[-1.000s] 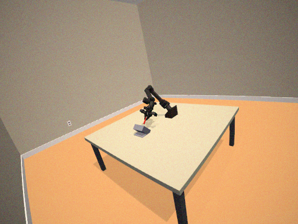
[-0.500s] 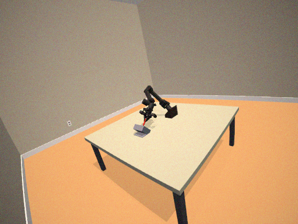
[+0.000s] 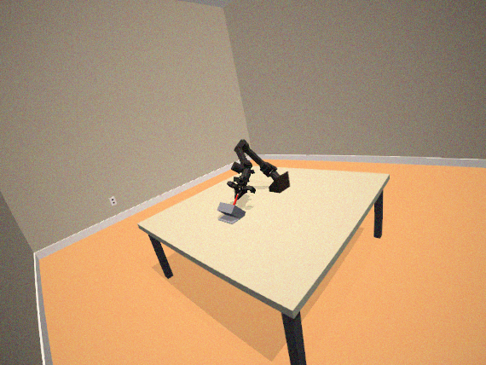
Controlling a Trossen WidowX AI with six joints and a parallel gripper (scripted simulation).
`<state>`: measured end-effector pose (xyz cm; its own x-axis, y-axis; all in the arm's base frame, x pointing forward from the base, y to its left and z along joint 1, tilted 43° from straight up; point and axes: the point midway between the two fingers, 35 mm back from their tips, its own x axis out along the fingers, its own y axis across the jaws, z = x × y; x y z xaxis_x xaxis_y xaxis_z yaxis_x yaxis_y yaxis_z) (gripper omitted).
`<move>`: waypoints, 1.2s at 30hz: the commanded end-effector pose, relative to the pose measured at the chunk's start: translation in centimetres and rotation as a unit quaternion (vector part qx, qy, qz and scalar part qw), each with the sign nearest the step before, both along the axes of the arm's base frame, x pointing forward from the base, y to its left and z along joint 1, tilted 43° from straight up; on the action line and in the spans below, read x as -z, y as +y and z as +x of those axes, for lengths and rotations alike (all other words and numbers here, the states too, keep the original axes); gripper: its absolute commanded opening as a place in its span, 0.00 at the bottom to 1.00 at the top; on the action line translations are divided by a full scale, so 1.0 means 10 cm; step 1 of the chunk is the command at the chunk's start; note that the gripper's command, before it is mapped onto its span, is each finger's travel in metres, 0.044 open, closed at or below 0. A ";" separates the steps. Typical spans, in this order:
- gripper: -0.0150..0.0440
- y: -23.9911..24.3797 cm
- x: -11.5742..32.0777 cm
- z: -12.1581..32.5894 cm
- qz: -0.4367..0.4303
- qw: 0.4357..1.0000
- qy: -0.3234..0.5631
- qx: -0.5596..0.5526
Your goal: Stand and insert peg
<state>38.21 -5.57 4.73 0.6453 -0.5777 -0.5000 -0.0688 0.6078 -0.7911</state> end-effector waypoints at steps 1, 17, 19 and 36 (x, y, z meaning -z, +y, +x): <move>0.25 0.00 -0.01 0.00 0.000 1.000 -0.002 0.001; 0.25 0.02 -0.02 0.02 0.000 1.000 -0.002 0.001; 0.25 0.02 -0.02 0.03 0.000 1.000 -0.002 0.001; 0.25 0.00 0.02 0.06 0.000 1.000 -0.002 0.001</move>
<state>38.70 -5.57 4.72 0.6464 -0.5799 -0.4959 -0.0630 0.6071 -0.7921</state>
